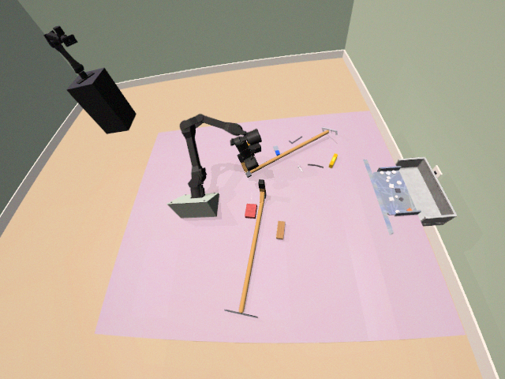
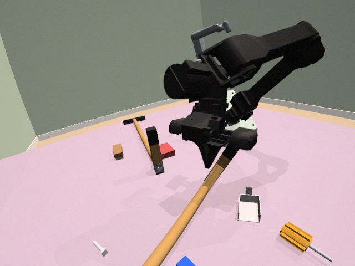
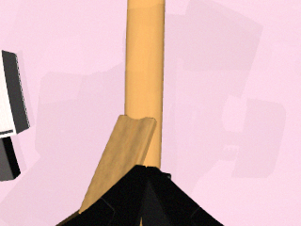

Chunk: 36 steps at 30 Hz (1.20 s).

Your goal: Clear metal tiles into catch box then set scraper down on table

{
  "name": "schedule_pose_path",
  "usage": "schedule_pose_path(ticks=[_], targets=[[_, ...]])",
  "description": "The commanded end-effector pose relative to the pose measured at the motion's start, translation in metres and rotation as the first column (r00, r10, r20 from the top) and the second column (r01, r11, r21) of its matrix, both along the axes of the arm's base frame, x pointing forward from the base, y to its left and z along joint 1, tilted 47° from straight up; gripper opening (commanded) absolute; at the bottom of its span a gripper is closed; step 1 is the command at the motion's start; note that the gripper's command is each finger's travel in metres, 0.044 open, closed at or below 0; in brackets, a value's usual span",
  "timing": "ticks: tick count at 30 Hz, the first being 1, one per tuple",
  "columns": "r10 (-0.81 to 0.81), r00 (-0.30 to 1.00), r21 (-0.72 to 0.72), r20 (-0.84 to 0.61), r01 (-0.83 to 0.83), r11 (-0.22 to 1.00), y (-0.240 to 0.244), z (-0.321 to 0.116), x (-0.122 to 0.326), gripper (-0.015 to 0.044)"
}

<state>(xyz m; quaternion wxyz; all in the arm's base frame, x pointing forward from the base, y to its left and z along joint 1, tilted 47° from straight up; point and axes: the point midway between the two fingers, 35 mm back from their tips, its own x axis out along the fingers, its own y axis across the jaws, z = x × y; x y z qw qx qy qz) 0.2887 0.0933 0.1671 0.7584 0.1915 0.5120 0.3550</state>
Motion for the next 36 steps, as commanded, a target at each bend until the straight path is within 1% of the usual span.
schedule_pose_path(ticks=[1,36], targets=[[0.001,1.000,-0.002,0.010,-0.001,1.000,0.006,0.007,0.000,0.0000],[-0.004,1.000,0.017,0.019,0.003,1.000,0.041,0.046,-0.002,0.0000]])
